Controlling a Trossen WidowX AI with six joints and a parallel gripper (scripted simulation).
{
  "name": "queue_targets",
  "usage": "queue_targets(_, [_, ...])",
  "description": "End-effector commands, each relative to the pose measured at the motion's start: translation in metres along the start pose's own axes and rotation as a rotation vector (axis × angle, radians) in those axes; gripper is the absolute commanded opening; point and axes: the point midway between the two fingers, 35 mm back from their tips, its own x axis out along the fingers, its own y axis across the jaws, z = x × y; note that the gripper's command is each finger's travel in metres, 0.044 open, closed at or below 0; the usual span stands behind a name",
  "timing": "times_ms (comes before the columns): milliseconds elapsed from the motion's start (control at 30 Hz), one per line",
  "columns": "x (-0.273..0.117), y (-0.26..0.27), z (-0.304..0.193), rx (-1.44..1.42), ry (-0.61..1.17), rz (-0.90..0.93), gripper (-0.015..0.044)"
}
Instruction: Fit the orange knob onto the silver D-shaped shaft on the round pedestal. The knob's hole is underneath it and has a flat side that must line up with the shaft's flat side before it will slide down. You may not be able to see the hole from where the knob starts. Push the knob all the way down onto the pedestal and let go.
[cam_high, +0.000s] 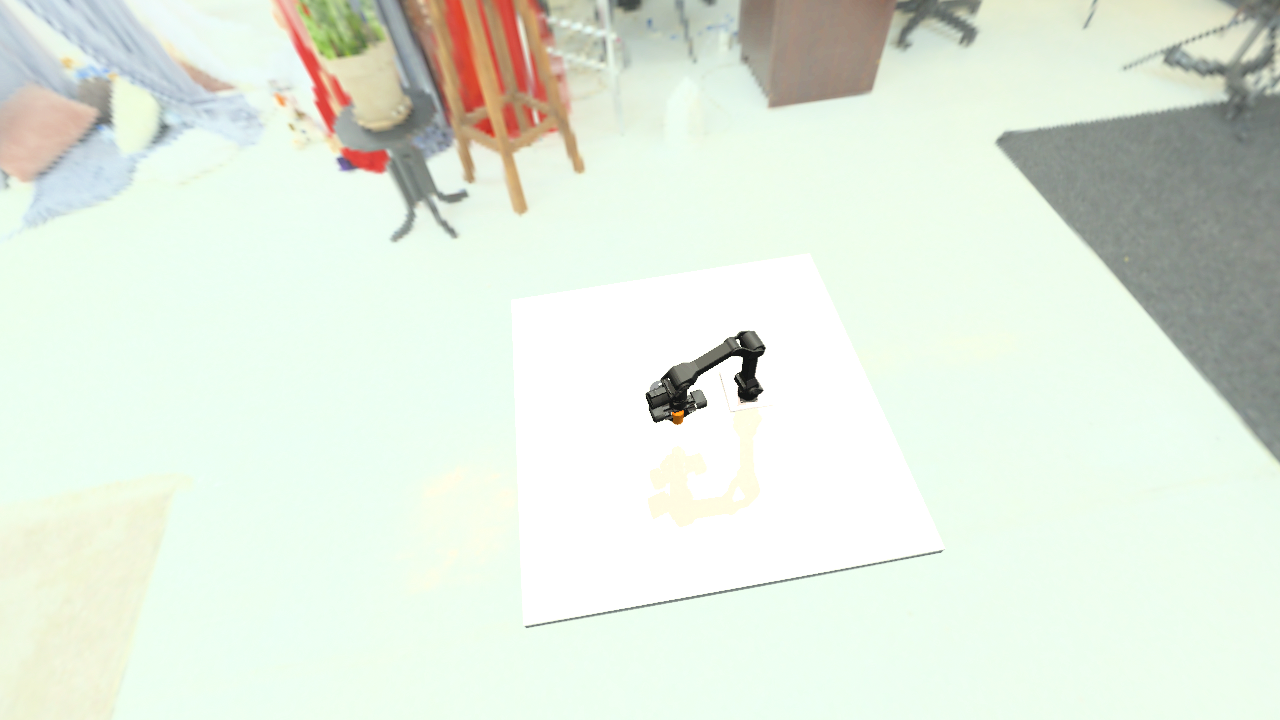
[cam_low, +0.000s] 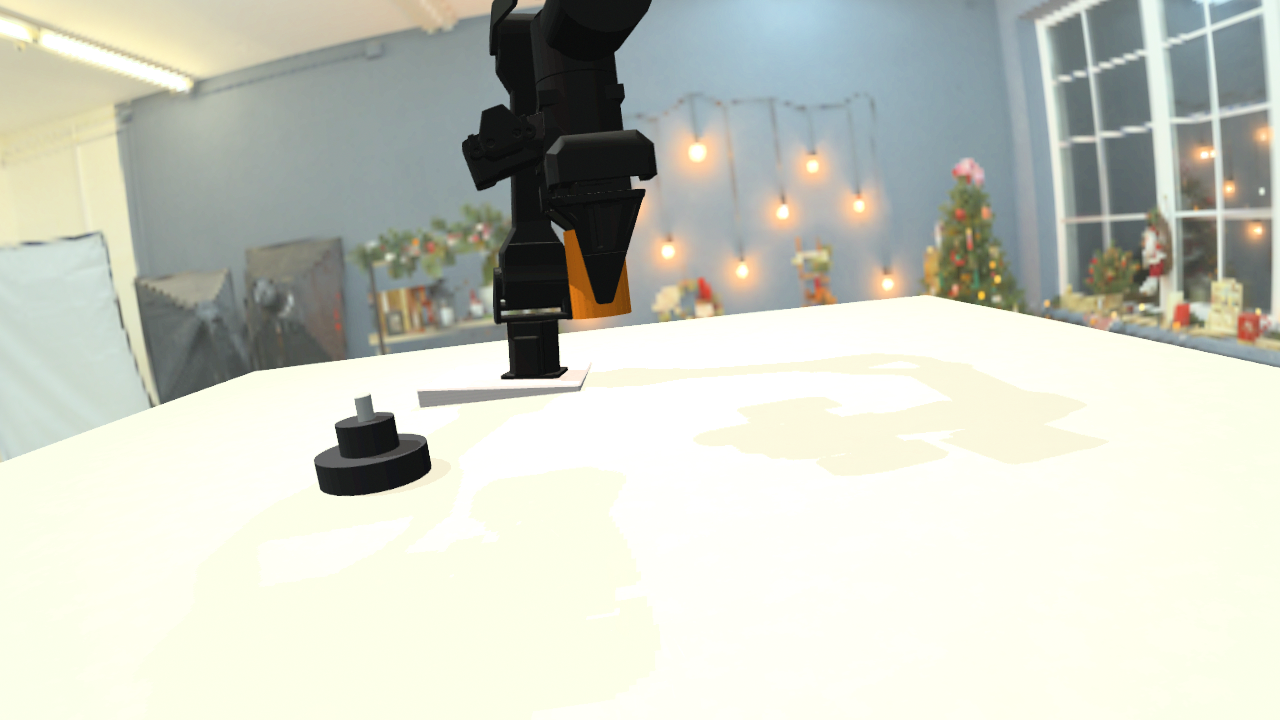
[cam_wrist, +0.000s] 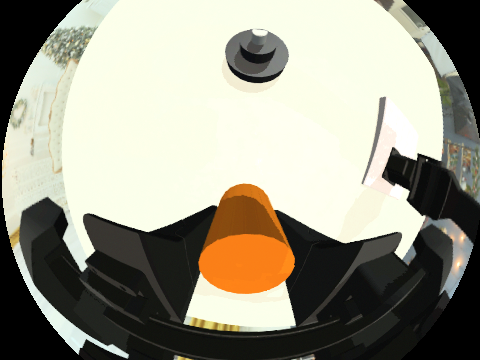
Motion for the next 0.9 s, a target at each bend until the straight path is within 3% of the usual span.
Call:
queue_targets(0, [0.018,0.002,-0.001,0.002,0.004,-0.001,0.0])
queue_targets(500, [0.09,0.004,0.0,0.001,0.003,-0.023,0.0])
queue_targets(733, [0.093,0.002,0.001,0.001,0.003,-0.024,0.0])
queue_targets(867, [0.092,0.003,0.001,-0.001,-0.001,-0.028,0.0105])
